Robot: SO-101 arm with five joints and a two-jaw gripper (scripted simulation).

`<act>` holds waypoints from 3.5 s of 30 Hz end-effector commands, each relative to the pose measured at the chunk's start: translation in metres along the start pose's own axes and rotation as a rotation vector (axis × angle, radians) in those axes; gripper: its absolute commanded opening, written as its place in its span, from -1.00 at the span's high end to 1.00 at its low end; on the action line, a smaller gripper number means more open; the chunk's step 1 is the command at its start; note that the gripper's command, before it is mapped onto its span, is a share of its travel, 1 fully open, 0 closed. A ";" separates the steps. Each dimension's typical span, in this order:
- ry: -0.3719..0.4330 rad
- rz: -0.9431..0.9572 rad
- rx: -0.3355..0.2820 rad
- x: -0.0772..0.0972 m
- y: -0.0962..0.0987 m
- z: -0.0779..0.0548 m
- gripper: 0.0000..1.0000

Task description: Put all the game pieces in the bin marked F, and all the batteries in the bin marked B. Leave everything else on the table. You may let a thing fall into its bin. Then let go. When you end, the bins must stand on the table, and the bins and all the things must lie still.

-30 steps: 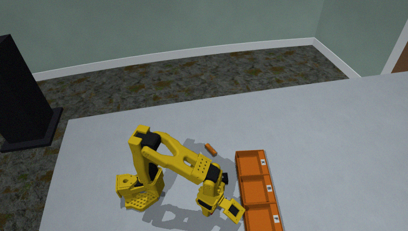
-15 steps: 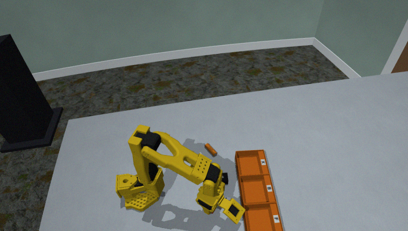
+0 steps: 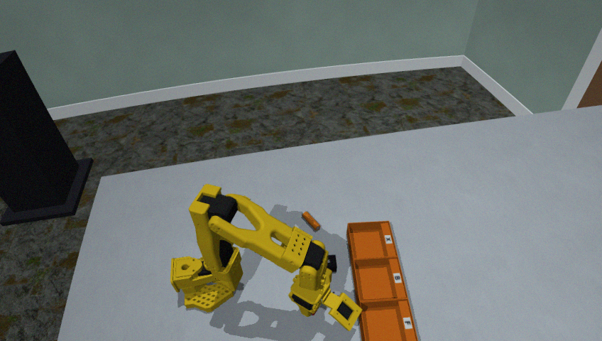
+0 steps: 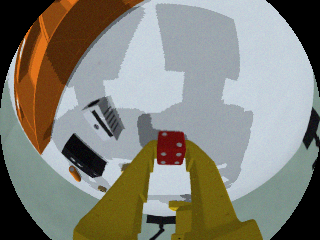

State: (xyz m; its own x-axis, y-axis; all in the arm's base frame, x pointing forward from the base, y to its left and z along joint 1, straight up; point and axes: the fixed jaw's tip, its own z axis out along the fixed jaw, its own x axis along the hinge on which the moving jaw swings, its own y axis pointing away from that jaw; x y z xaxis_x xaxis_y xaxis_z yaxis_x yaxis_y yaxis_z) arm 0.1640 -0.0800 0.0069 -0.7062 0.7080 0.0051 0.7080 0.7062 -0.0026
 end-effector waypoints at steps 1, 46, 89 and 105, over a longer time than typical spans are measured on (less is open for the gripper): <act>-0.023 0.004 -0.008 -0.004 -0.001 -0.002 1.00; -0.023 0.004 -0.007 -0.003 -0.005 -0.052 1.00; -0.089 -0.070 -0.022 -0.035 0.004 -0.061 1.00; -0.137 -0.120 -0.029 -0.057 0.010 -0.067 1.00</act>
State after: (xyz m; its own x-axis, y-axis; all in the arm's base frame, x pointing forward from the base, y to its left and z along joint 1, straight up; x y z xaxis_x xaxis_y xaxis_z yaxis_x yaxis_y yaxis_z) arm 0.2048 -0.1075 0.0621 -0.7810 0.6194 -0.0802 0.6206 0.7840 0.0114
